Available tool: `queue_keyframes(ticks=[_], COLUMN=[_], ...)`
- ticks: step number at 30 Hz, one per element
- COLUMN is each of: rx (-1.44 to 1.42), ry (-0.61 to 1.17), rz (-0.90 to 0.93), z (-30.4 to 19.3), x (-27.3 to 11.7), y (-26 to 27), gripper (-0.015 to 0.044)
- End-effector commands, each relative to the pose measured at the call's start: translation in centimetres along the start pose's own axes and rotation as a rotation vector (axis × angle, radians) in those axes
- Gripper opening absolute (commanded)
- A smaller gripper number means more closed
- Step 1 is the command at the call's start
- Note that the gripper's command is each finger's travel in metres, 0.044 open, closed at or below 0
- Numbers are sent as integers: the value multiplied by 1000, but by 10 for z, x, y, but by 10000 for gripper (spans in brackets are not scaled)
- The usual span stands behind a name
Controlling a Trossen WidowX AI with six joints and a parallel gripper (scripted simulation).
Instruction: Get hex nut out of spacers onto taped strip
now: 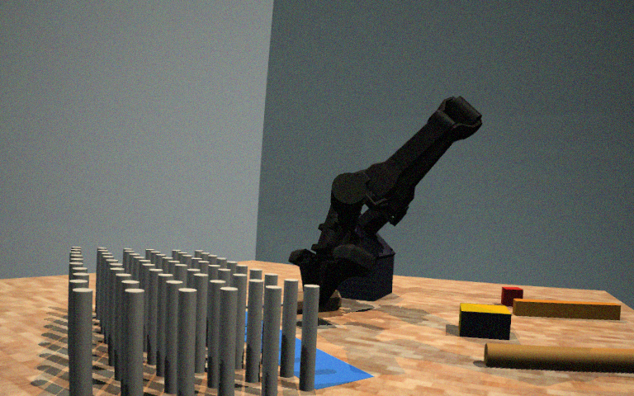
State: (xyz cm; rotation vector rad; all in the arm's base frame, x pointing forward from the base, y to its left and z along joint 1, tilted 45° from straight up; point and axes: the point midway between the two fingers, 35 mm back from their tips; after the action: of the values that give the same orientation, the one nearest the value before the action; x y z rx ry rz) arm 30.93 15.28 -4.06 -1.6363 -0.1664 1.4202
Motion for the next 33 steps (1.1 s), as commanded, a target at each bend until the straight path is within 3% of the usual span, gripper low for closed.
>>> queue_keyframes(ticks=[1,33], rx=[-6,-7], ry=[5,6], rz=[-7,-7], z=[-6,-25], x=[1,9], y=[-2,-4], gripper=[0,0])
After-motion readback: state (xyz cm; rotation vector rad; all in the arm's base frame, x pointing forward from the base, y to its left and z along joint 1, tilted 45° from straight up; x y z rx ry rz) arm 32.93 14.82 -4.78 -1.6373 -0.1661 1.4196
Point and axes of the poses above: the point midway between the two fingers, 35 mm back from their tips, its own x axis out along the fingers, its own y axis across the jaws, z = x × y, and after that the axes turned 3 degrees about x, right-handed
